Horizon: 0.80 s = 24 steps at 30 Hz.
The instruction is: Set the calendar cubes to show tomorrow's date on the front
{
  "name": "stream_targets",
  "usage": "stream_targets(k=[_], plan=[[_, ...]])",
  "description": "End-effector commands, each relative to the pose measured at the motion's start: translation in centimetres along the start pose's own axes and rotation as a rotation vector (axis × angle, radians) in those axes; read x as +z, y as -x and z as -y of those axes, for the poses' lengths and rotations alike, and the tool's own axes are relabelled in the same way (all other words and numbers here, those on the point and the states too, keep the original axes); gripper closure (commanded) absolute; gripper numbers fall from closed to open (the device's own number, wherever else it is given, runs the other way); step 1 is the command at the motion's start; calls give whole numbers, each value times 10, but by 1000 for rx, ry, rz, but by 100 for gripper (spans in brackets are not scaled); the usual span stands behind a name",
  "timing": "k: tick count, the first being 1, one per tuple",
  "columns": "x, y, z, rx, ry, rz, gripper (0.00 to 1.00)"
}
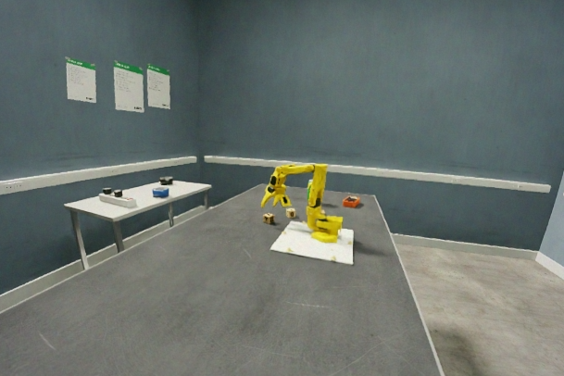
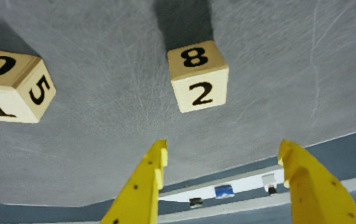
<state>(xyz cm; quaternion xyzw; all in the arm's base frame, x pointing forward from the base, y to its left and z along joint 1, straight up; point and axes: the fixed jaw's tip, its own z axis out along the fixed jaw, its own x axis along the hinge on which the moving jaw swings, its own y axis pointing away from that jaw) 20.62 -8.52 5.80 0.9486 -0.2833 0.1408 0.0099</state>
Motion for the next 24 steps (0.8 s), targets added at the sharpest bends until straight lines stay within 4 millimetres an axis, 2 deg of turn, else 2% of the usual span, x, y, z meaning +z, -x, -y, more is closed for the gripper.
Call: stream_targets(k=[1,12,24], plan=[[6,0,-3,-118,18,168,65],[11,1,-6,-209,34,300,65],[11,1,-6,-209,34,300,65]])
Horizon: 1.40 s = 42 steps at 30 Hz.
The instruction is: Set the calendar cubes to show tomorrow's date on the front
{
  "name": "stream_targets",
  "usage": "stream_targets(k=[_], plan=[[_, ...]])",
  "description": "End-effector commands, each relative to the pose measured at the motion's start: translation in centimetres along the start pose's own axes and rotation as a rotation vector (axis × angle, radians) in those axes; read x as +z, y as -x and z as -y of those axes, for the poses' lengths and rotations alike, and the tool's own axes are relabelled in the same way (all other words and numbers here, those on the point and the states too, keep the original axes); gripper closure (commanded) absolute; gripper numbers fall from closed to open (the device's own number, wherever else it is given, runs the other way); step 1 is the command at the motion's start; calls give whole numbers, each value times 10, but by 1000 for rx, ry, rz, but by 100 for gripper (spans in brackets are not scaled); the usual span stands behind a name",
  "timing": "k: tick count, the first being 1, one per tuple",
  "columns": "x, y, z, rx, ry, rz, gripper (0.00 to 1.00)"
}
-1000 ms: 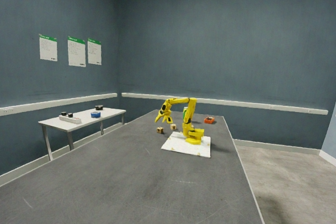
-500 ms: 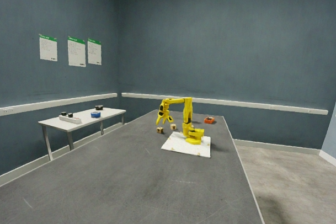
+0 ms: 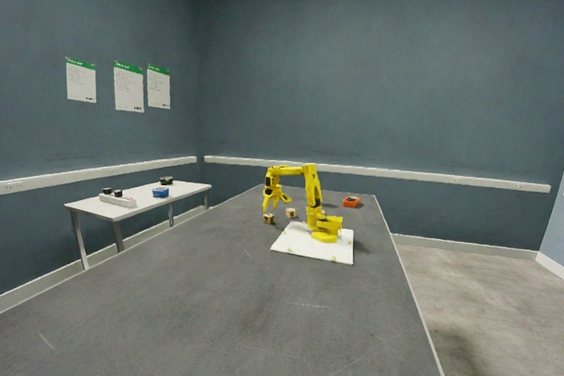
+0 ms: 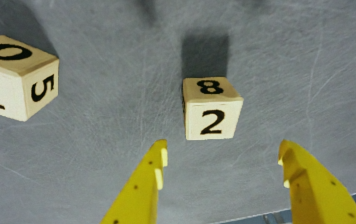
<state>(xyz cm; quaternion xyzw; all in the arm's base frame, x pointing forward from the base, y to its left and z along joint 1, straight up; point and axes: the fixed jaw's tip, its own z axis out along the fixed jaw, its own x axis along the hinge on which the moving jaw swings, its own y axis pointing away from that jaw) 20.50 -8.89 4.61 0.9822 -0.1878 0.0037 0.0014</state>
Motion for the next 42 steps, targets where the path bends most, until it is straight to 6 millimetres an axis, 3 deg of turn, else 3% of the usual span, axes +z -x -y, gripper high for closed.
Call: stream_targets(k=[1,42], plan=[[-1,-1,-1,-8,-1,26,65],[-3,-3,-1,-24,-2,20,65]])
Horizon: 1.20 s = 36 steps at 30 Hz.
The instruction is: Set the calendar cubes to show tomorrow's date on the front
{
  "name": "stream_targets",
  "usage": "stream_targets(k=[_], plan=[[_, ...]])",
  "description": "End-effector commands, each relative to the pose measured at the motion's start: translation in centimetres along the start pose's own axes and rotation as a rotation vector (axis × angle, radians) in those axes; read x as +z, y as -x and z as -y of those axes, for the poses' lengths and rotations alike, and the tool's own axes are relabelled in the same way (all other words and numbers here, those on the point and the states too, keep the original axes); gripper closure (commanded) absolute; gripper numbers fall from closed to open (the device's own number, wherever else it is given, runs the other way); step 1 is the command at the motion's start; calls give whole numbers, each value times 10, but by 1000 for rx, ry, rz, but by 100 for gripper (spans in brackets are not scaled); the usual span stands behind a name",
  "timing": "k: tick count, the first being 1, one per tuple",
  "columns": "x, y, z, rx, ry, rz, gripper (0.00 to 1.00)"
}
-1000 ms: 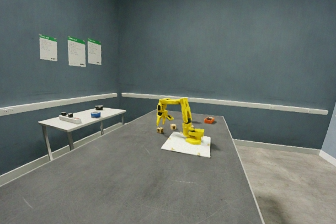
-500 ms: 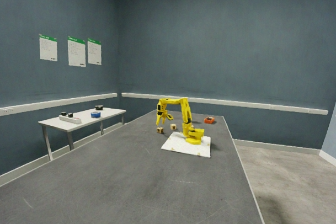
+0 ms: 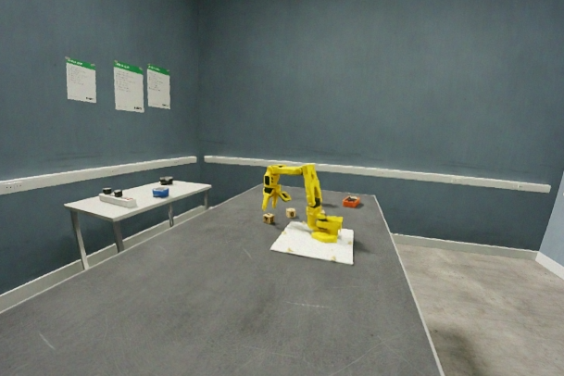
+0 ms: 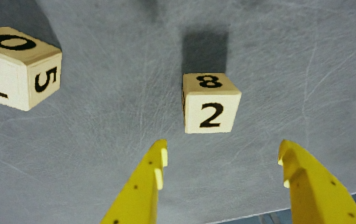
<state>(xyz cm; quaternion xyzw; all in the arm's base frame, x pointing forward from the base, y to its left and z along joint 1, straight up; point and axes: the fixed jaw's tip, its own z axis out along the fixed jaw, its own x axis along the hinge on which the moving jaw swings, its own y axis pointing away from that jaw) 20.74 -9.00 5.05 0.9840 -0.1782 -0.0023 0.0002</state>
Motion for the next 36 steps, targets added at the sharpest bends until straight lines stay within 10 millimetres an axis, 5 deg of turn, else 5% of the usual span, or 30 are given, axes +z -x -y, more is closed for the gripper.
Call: stream_targets(k=[1,36], plan=[[1,0,-1,-4,-1,8,65],[39,0,-1,-4,-2,8,65]])
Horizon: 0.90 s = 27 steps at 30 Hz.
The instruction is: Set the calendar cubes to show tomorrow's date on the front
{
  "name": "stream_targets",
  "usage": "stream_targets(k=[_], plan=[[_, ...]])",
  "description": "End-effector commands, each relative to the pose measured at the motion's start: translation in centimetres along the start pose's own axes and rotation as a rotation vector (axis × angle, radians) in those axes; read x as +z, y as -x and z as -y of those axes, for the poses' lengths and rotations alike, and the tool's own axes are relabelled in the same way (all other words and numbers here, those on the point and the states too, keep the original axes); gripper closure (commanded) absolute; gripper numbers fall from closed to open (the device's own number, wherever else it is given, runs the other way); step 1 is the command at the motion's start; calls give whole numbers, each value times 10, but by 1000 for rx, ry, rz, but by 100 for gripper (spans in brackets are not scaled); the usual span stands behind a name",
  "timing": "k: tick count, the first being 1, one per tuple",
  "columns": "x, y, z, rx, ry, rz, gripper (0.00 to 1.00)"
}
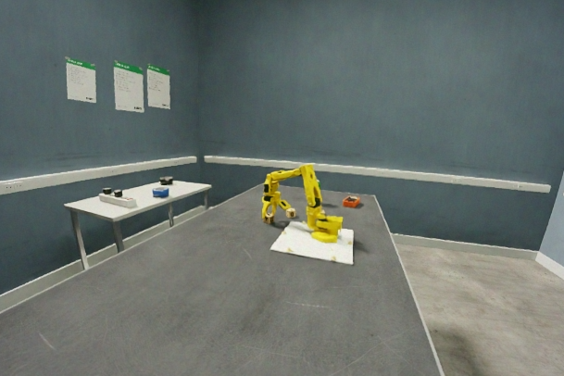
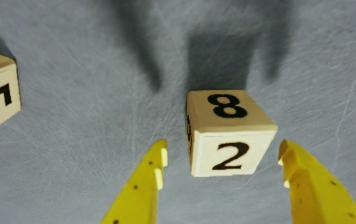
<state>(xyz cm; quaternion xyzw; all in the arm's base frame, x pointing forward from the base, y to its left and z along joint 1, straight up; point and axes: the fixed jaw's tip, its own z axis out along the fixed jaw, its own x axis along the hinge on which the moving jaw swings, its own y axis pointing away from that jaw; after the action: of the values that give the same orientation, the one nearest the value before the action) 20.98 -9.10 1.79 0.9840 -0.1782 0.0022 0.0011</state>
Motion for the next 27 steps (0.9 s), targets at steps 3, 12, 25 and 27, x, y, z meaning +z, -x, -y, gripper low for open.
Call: stream_targets(k=[3,12,25,27], plan=[[7,3,-1,-4,-2,17,65],[8,3,-1,-4,-2,17,65],[8,3,1,-4,-2,17,67],[8,3,1,-4,-2,17,68]])
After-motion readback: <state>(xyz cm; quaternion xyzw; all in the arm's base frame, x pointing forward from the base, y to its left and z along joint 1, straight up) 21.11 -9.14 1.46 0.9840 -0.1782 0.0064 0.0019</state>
